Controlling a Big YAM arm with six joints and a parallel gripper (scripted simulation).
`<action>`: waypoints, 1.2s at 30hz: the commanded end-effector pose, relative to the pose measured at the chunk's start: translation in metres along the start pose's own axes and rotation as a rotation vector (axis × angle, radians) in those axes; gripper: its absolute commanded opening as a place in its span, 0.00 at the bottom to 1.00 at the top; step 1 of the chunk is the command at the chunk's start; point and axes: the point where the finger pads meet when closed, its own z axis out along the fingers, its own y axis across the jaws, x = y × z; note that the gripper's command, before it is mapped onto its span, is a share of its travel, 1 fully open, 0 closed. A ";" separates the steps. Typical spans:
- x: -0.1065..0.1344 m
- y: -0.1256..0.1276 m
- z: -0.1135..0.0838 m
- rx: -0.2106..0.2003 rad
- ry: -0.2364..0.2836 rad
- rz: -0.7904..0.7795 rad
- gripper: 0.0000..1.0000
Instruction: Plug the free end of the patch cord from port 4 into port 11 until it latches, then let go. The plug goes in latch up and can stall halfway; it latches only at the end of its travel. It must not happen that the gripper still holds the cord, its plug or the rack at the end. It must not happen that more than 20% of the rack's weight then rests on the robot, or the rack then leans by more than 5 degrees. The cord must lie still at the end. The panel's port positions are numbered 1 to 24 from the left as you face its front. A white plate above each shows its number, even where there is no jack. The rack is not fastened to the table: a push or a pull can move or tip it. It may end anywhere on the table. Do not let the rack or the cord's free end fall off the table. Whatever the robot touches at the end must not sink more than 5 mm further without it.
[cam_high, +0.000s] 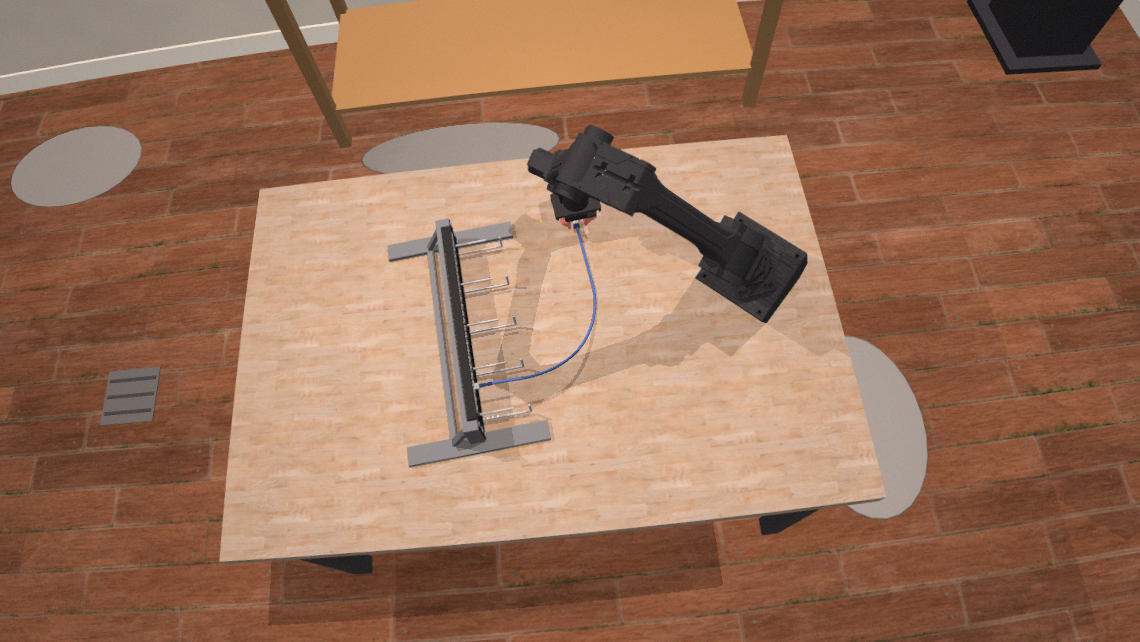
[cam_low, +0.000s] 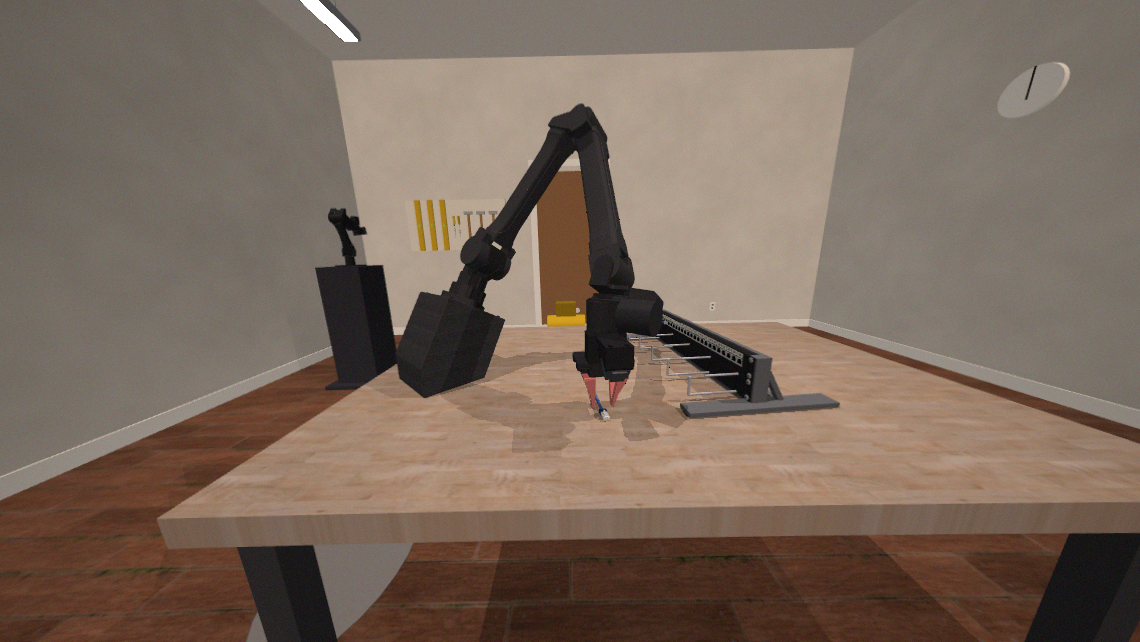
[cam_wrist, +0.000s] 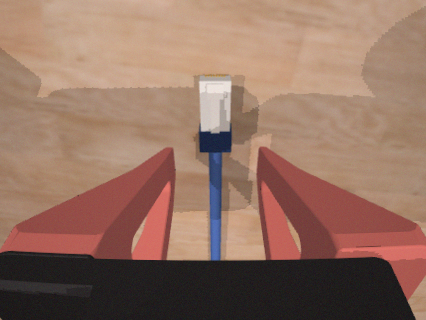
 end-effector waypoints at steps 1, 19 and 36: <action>0.000 0.008 0.006 0.003 -0.003 -0.010 0.36; -0.001 0.010 0.005 0.001 -0.005 -0.012 0.36; -0.003 0.011 0.006 -0.003 -0.008 -0.014 0.36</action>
